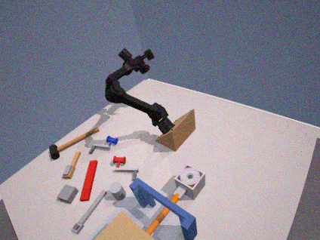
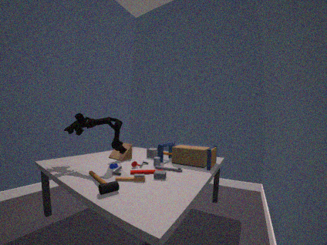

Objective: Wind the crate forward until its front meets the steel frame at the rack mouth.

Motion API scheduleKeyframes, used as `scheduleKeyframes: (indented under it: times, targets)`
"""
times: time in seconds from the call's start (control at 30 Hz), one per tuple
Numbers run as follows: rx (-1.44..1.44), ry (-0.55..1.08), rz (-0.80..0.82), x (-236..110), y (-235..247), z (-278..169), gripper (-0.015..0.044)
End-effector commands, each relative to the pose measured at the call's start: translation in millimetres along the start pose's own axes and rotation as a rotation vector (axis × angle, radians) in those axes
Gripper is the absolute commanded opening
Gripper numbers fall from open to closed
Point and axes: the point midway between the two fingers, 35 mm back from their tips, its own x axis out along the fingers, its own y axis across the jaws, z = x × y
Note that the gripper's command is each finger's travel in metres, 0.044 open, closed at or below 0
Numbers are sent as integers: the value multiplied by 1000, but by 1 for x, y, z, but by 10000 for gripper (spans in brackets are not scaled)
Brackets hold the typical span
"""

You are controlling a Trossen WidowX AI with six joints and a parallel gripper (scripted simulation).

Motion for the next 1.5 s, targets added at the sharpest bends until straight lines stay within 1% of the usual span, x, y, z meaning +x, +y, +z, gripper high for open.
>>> scheduleKeyframes:
  times: [0.0, 0.03, 0.23, 0.4, 0.57, 0.73, 0.9, 1.03, 1.23, 1.47]
  targets:
    - [5, -3, -4, 0, -1, 1, 426]
    - [21, -12, -16, 1, -6, 3, 440]
    - [198, -130, -152, 5, -61, 34, 440]
    - [335, -252, -259, -2, -111, 59, 440]
    - [445, -397, -359, -20, -164, 86, 440]
    - [540, -550, -447, -49, -215, 110, 440]
    - [613, -713, -522, -89, -262, 130, 440]
    - [655, -852, -576, -131, -295, 145, 440]
    - [687, -1075, -641, -209, -335, 163, 440]
    - [638, -1326, -673, -309, -355, 184, 440]
